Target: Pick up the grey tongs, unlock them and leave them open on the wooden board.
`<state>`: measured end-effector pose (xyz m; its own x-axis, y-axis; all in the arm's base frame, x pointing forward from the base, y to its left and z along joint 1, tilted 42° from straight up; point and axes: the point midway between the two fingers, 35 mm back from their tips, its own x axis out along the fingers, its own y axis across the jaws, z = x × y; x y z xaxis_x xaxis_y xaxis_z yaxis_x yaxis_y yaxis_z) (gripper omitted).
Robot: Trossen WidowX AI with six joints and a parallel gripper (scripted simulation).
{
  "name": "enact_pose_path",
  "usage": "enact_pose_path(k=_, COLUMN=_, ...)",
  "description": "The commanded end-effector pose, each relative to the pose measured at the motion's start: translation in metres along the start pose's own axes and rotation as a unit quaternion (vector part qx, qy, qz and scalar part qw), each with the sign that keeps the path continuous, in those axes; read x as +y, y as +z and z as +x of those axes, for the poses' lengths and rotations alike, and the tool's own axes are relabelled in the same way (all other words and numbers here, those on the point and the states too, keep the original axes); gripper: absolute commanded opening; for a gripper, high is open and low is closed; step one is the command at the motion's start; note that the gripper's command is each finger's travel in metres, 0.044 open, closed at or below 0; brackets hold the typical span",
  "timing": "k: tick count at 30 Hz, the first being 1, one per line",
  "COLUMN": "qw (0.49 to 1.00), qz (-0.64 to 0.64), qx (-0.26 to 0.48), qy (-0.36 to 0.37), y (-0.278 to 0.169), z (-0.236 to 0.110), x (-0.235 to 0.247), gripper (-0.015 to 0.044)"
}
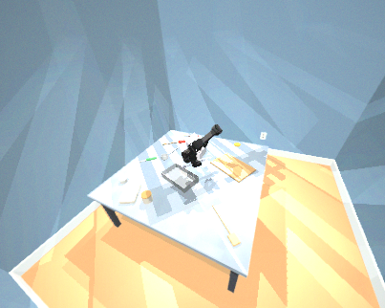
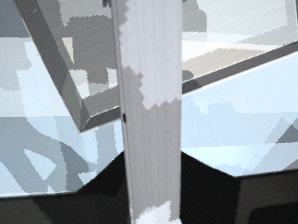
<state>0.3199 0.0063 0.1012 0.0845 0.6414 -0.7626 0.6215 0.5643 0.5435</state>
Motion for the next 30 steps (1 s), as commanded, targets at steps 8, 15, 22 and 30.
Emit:
enact_pose_path(k=8, qw=0.979, qz=-0.203, qx=-0.005, qy=0.004, y=-0.015, z=-0.008, x=0.015, gripper=-0.0150)
enact_pose_path(k=15, qw=0.942, qz=-0.335, qx=-0.005, qy=0.004, y=-0.025, z=-0.011, x=0.024, gripper=-0.0150)
enact_pose_path(k=22, qw=0.888, qz=-0.460, qx=-0.006, qy=0.004, y=-0.036, z=-0.015, x=0.032, gripper=-0.0150)
enact_pose_path(k=30, qw=0.805, qz=-0.593, qx=-0.007, qy=0.004, y=-0.049, z=-0.018, x=0.040, gripper=-0.0150)
